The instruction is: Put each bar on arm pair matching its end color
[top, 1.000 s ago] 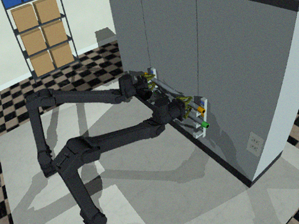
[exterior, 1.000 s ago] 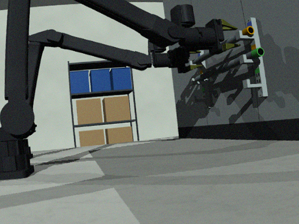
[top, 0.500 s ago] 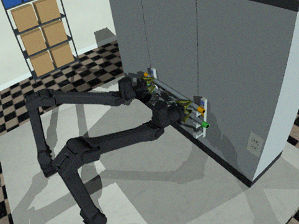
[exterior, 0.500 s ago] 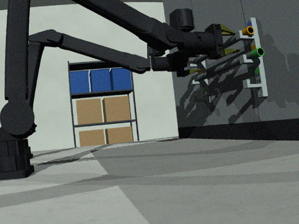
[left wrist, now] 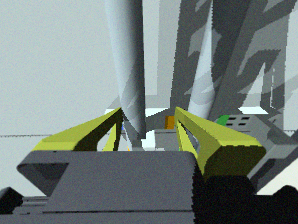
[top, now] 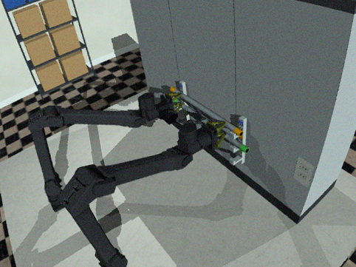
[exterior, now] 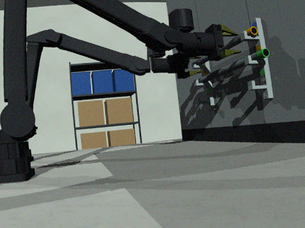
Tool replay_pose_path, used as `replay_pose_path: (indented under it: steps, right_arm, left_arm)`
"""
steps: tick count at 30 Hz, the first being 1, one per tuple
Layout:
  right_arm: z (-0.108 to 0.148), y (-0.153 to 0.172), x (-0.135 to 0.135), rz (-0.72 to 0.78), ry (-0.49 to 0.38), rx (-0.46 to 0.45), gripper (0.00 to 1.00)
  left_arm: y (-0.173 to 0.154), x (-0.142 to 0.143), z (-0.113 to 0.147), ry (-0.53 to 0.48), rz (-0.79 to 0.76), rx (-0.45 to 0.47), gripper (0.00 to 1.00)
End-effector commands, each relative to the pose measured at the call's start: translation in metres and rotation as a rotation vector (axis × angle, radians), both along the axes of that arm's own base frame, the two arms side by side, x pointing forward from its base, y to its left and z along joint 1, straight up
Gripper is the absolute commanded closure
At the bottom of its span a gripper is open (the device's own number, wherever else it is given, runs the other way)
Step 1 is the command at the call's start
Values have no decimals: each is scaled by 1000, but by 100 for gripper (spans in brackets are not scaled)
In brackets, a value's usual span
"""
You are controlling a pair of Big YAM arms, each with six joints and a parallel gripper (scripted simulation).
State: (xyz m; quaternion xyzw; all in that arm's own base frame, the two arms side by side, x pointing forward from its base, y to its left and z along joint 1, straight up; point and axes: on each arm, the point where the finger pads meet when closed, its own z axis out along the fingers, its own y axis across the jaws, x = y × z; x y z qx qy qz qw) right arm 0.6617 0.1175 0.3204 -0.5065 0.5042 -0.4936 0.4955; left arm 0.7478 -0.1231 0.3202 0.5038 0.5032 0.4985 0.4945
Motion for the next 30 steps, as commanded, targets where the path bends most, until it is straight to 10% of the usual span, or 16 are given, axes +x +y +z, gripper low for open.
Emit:
replay_pose_path:
  steps: [1, 30]
  right_arm:
    - [40, 6, -12, 9, -74, 18, 42]
    - [53, 10, -43, 17, -93, 18, 42]
  left_arm:
    - [-4, -11, 36, -61, -4, -14, 41]
    - [-8, -42, 55, -84, -8, -21, 41]
